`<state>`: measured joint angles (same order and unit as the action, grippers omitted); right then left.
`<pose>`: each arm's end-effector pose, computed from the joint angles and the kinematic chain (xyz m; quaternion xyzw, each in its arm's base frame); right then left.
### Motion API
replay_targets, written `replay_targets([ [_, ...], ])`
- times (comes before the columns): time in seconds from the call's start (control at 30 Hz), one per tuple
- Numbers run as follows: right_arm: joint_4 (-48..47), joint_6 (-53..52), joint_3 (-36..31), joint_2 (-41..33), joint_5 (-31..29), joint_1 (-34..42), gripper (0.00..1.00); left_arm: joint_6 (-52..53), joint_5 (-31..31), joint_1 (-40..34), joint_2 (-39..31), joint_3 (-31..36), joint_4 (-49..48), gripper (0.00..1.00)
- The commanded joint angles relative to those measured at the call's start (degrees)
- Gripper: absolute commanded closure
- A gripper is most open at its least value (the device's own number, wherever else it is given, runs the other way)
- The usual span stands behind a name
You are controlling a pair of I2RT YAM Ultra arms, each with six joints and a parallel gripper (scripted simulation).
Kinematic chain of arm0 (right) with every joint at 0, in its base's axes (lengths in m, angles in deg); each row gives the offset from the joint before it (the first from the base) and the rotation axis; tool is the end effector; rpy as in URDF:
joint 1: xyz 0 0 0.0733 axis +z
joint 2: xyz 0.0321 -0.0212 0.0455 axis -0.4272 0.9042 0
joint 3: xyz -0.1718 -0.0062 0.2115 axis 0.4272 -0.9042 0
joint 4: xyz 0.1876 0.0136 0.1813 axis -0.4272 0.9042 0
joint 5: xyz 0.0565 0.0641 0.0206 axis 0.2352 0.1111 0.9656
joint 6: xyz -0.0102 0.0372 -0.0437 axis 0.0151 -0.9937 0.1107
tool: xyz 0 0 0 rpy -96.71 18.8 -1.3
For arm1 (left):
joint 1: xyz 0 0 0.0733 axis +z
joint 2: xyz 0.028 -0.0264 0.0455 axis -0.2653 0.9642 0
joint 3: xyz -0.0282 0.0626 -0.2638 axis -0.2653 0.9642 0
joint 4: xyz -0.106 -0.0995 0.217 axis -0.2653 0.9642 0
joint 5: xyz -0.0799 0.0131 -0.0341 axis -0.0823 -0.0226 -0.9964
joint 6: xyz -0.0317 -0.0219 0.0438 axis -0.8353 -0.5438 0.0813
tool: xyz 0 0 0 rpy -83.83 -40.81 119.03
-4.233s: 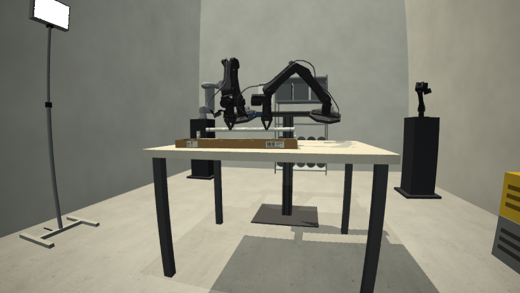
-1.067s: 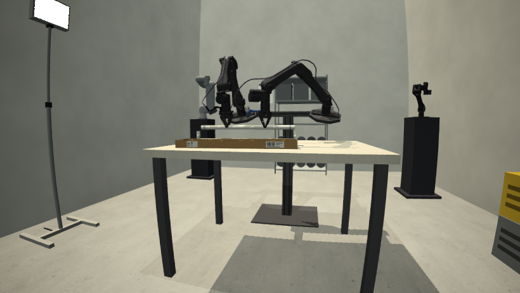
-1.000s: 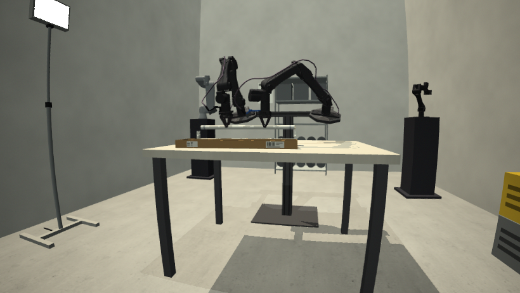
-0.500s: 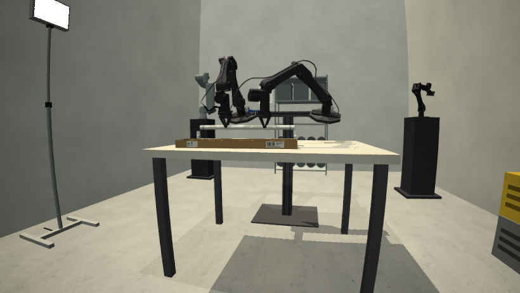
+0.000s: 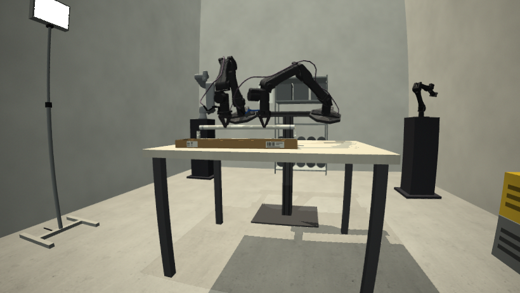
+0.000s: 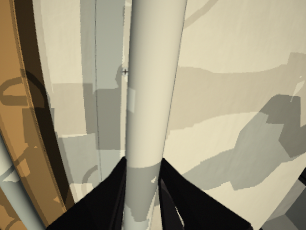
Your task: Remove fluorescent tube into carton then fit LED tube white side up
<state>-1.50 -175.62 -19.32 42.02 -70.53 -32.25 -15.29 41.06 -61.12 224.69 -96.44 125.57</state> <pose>0.3137 -0.0416 0.2064 0.7504 0.6459 0.0508 0.1305 0.3505 -0.3344 0.1587 0.6174 0.7542 0.1924 0.1144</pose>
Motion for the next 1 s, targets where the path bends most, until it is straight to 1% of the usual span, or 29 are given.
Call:
replay_targets([
  [0.0,1.3,-0.9,2.8,0.1,0.8,0.6,0.89,1.6,-1.5,-0.2,-0.4,-2.9,0.7,0.89],
  [0.07,1.5,-0.9,3.2,0.3,-0.4,0.8,0.89,1.7,-1.4,-0.7,-1.1,-3.2,0.8,0.89],
  [0.13,1.1,-0.9,3.6,1.1,0.8,0.6,0.89,1.7,-1.4,-0.9,1.1,-3.6,1.1,0.89],
  [0.23,1.4,-0.9,3.9,0.4,0.8,0.8,0.89,1.7,-1.5,-0.7,-0.3,-4.0,1.1,0.89],
  [0.27,0.0,-0.9,3.7,0.2,0.9,0.9,0.89,1.7,-1.6,-0.7,-0.9,-4.1,-0.3,0.89],
  [0.4,-0.4,-0.9,4.2,0.1,0.9,0.9,0.89,1.6,-1.5,-0.5,-0.9,-4.0,-0.4,0.89],
  [0.43,-0.4,-0.9,3.7,0.2,0.8,0.4,0.89,0.0,-2.1,-0.6,-0.5,-3.9,1.6,0.89],
  [0.5,-0.1,-1.0,3.0,0.6,0.8,0.4,0.89,1.4,-1.8,-0.8,-1.0,-4.3,0.0,0.89],
  [0.53,0.0,-1.0,1.0,0.9,0.7,0.3,0.89,1.4,-1.8,-0.8,-1.0,-4.3,-0.2,0.89],
  [0.57,-0.4,-1.0,3.3,1.0,0.8,0.4,0.89,1.5,-1.8,-0.8,-0.9,-4.3,-0.3,0.89],
  [0.67,-0.4,-0.9,3.3,-0.9,0.8,0.2,0.89,1.5,-1.8,-0.8,-0.5,-4.3,-0.4,0.89],
  [0.87,-0.8,-1.0,0.7,1.3,0.8,-0.2,0.89,1.6,-1.9,-0.7,0.3,-4.2,-0.7,0.89],
  [0.9,-0.7,-1.0,2.3,1.4,0.8,0.1,0.89,1.6,-1.9,-0.7,0.2,-4.2,-0.6,0.89],
  [0.97,-0.7,-1.0,2.3,1.4,0.8,0.1,0.89,1.6,-1.9,-0.7,0.2,-4.2,-0.6,0.89],
])
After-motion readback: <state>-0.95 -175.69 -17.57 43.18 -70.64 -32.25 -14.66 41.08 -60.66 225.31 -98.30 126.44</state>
